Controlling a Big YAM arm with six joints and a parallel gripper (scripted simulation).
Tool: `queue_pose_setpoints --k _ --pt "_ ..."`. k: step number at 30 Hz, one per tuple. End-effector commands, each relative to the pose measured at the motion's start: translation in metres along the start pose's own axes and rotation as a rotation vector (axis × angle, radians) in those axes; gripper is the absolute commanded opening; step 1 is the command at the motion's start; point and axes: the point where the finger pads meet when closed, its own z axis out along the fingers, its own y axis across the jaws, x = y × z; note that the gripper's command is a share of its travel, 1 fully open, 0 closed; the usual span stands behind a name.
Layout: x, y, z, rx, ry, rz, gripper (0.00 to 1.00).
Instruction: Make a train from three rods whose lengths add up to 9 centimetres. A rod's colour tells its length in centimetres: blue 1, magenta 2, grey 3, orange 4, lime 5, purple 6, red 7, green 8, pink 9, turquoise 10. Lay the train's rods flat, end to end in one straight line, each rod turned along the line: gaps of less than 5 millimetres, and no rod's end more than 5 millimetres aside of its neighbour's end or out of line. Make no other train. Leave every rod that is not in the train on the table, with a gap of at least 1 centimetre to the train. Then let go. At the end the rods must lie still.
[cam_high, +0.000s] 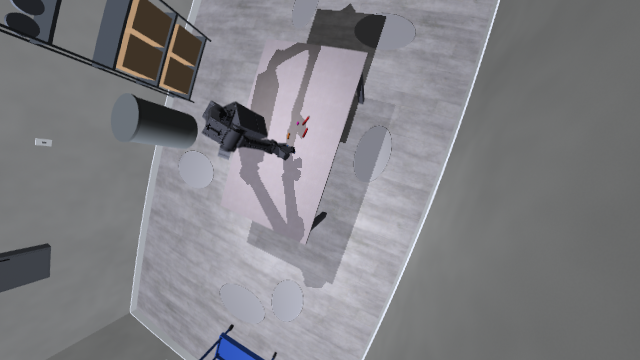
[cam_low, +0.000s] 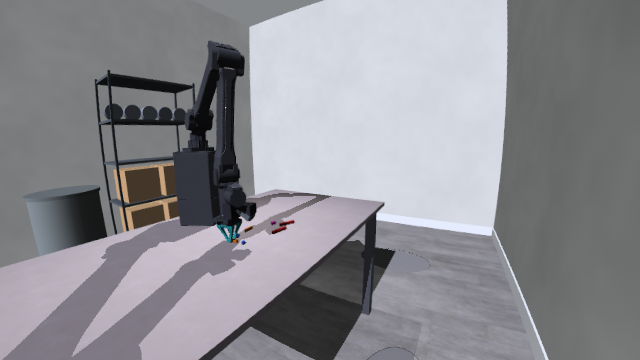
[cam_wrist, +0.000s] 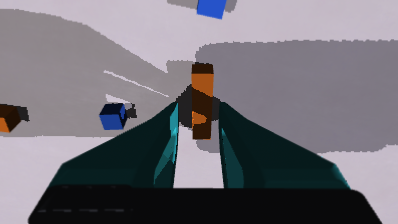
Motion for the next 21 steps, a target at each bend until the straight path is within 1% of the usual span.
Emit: queue_pose_setpoints --k 1,3,4,21 --pt "-0.0084 -0.0084 -0.0008 0.013 -0.026 0.003 0.23" --pt "-0.0084 -0.0084 -0.0008 0.013 -0.026 0.003 0.23" --pt "-0.0084 -0.0084 -0.0008 0.013 -0.026 0.003 0.04" --pt "-0.0084 -0.0084 -0.0008 0.013 -0.026 0.003 0.04"
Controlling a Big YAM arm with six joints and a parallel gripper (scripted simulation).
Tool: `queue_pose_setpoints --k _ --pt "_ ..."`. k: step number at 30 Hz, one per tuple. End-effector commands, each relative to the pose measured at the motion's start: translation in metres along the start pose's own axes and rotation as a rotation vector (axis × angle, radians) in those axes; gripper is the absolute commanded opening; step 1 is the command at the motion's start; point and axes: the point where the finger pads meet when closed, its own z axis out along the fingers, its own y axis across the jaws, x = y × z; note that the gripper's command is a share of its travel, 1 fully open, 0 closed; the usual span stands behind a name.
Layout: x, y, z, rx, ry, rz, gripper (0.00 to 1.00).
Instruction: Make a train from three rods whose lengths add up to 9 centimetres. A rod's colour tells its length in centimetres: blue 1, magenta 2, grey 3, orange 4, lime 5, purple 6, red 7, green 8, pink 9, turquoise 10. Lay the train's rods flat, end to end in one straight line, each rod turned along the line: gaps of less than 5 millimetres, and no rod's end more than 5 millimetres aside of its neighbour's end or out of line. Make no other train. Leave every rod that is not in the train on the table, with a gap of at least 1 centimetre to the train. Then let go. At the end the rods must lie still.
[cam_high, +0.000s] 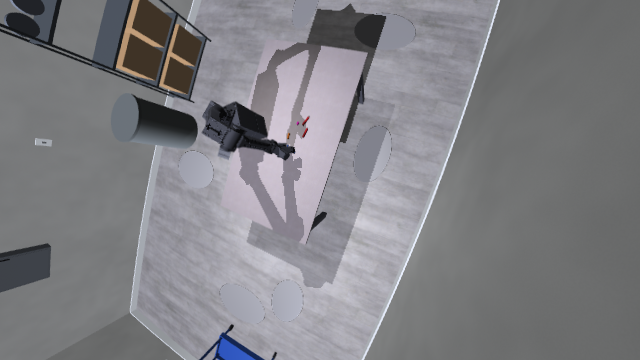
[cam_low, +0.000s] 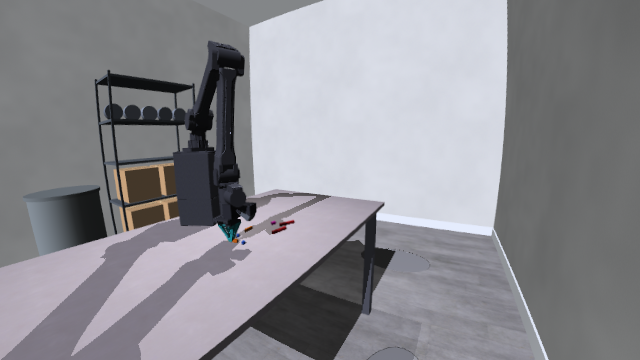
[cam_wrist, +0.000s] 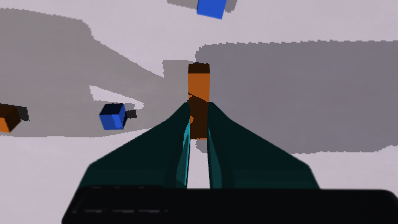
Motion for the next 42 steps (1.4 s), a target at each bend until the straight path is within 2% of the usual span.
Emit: queue_pose_setpoints --k 1,17,19,20,23,28,30,36,40,41,42 --pt "-0.008 -0.008 -0.001 0.013 -0.026 0.003 0.04" --pt "-0.009 -0.009 -0.001 0.014 -0.027 0.003 0.04" --pt "-0.013 -0.011 -0.011 0.019 -0.035 0.002 0.04" --pt "-0.006 -0.007 -0.013 0.008 -0.017 0.003 0.04" --pt "-0.005 -0.007 -0.025 0.007 -0.016 0.003 0.04" --pt "-0.005 -0.008 -0.06 0.009 -0.018 0.001 0.04" --pt "-0.005 -0.008 -0.06 0.009 -0.018 0.001 0.04" --pt "-0.004 -0.007 -0.098 0.009 -0.018 0.002 0.04" --pt "-0.004 -0.007 -0.108 0.009 -0.019 0.003 0.04" --pt "0.007 0.0 -0.097 -0.011 0.013 0.003 0.04" --pt "0.007 0.0 -0.097 -0.011 0.013 0.003 0.04"
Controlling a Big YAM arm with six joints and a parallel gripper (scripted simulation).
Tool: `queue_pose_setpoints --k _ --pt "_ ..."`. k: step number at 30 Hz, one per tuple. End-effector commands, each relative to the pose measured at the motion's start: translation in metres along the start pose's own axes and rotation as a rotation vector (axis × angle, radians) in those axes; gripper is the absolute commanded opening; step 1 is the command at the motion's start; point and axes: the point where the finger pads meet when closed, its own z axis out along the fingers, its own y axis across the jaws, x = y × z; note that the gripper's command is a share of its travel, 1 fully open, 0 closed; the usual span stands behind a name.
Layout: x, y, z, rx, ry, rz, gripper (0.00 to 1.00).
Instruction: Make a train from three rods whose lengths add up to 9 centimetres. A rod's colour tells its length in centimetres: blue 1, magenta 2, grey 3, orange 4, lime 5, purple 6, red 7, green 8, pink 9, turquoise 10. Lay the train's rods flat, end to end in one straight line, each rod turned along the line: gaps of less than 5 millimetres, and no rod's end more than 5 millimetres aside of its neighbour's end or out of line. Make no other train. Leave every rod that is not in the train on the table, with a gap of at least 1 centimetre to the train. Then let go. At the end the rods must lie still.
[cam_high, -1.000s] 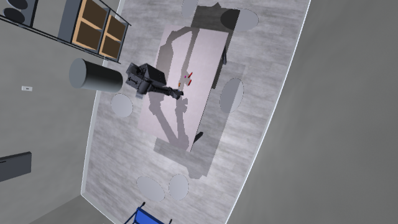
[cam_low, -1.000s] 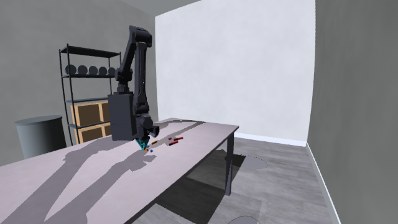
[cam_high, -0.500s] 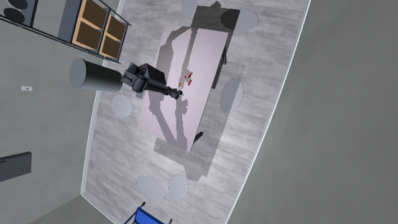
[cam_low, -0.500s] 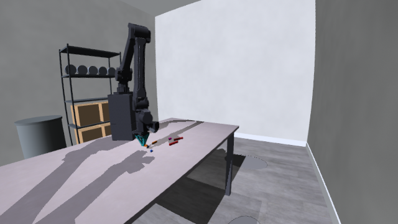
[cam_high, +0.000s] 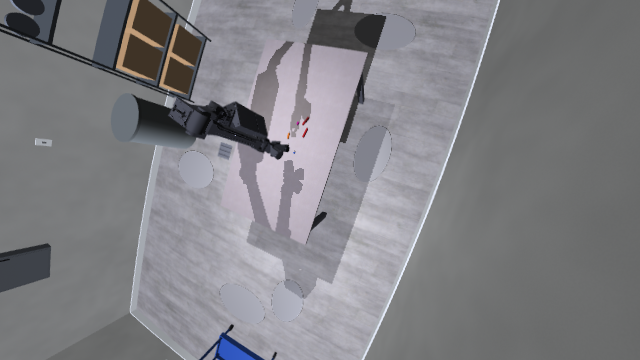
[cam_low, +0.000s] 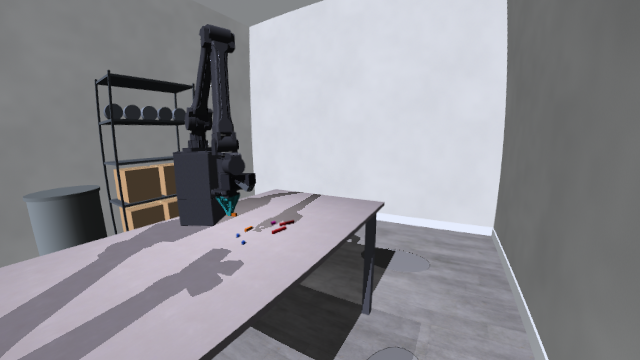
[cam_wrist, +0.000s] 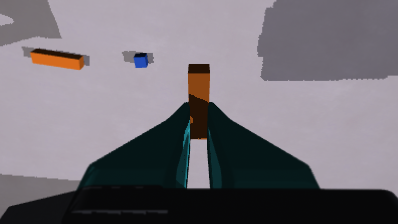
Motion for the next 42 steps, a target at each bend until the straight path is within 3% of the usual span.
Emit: queue_pose_setpoints --k 1,9,14,17,30,42 --pt "0.017 0.006 0.005 -0.026 0.038 0.004 0.04" --pt "0.007 0.003 -0.001 -0.012 0.015 0.001 0.04" --pt "-0.019 0.041 -0.006 0.002 -0.016 -0.029 0.04" --pt "-0.018 0.053 -0.002 -0.004 -0.004 -0.037 0.04" --pt "-0.014 0.05 -0.001 -0.006 0.004 -0.026 0.04" --pt "-0.017 0.05 0.022 -0.006 0.004 -0.03 0.04"
